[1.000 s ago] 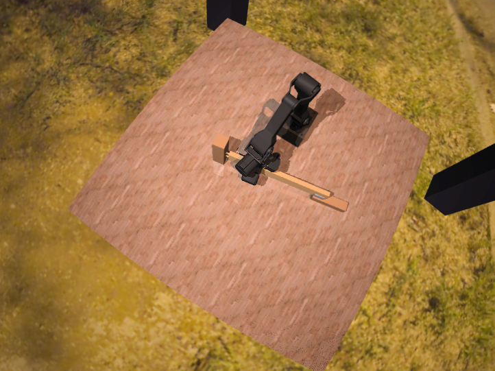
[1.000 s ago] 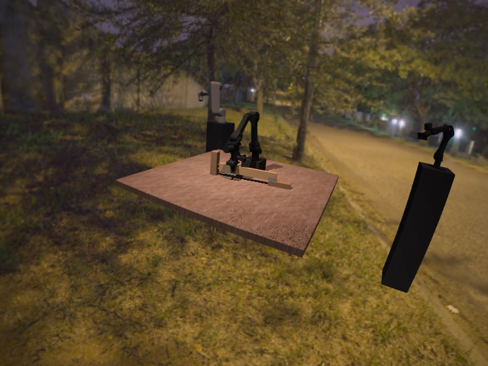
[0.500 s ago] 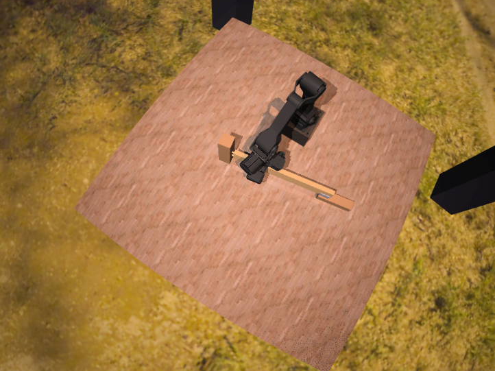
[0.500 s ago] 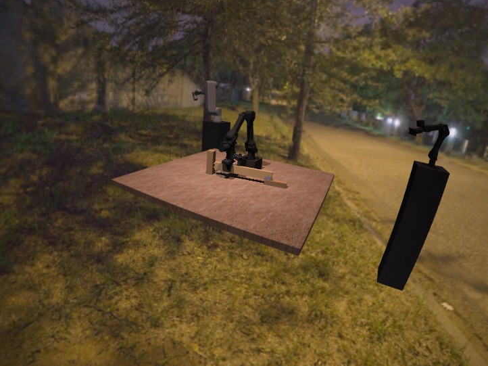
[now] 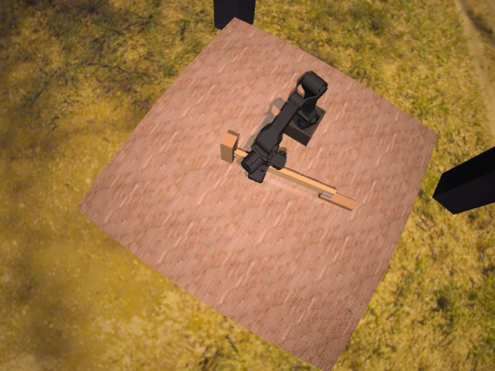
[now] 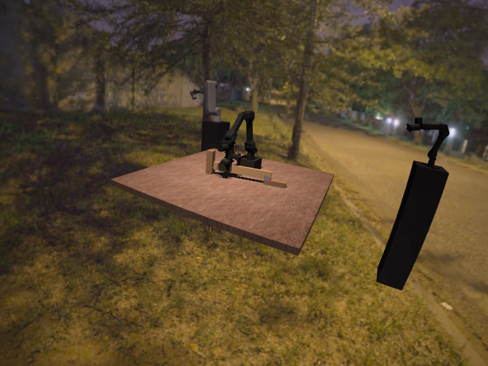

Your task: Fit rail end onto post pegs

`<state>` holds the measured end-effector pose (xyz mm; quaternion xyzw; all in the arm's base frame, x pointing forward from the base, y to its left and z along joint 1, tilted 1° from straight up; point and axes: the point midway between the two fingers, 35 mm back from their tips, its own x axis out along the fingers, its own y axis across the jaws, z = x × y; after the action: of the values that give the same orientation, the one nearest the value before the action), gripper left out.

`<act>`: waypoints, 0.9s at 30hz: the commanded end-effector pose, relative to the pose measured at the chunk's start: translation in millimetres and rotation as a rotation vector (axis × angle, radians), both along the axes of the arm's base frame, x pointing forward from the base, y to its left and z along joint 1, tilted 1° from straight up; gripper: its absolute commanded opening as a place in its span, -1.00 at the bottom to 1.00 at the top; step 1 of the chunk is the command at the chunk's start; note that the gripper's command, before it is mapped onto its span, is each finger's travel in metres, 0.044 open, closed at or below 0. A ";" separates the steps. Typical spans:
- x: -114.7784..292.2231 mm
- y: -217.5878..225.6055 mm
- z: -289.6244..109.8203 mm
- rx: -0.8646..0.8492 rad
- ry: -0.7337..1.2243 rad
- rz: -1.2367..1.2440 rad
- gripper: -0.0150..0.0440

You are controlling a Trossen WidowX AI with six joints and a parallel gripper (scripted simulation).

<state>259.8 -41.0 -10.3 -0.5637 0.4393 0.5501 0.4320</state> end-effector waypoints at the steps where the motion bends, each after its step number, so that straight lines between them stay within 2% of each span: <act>1: 3.5 -2.1 2.2 -0.002 -0.009 0.002 -0.49; 20: 4.9 -7.7 2.6 -0.002 -0.009 0.002 -0.49; 27: 1.3 -5.6 0.2 0.000 0.001 0.000 0.13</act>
<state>261.4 -46.7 -9.8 -0.5639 0.4391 0.5502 0.4319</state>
